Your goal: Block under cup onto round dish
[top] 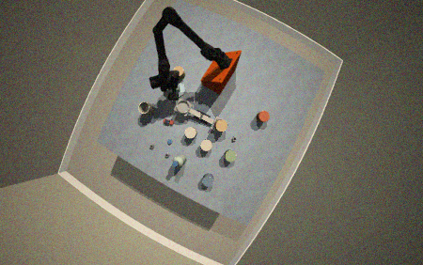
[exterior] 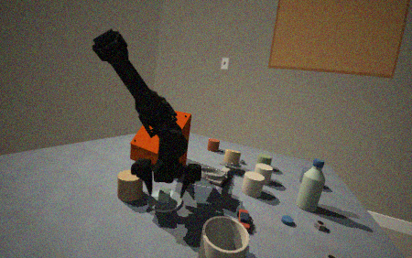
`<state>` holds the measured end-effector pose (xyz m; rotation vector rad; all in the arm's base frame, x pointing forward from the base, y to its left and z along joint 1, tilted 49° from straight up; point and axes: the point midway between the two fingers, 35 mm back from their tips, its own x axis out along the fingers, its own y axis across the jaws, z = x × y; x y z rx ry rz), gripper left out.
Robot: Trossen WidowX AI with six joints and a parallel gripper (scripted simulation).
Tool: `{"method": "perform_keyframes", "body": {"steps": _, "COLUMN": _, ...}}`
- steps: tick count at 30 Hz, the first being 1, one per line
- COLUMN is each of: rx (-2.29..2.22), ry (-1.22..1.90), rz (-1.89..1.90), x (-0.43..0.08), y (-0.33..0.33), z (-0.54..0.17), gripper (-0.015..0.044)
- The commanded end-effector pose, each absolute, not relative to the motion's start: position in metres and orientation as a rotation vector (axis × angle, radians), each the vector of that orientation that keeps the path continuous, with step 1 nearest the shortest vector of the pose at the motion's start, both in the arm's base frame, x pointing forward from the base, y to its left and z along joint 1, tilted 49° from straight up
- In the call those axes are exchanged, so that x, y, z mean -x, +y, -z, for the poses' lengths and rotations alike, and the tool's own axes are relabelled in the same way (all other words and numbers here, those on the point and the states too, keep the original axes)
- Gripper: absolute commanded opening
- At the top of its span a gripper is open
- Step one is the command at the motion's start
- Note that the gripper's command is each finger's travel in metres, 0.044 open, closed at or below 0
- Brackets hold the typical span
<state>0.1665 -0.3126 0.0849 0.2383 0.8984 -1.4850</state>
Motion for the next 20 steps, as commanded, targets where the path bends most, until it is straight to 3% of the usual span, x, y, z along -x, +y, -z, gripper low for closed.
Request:
{"method": "perform_keyframes", "body": {"steps": 1, "rx": -0.277, "ry": 0.811, "rz": 1.471, "x": -0.179, "y": -0.312, "z": -0.098, "gripper": 0.044}}
{"method": "perform_keyframes", "body": {"steps": 20, "rx": -0.217, "ry": 0.942, "rz": 1.467, "x": -0.179, "y": -0.242, "z": -0.14, "gripper": 0.044}}
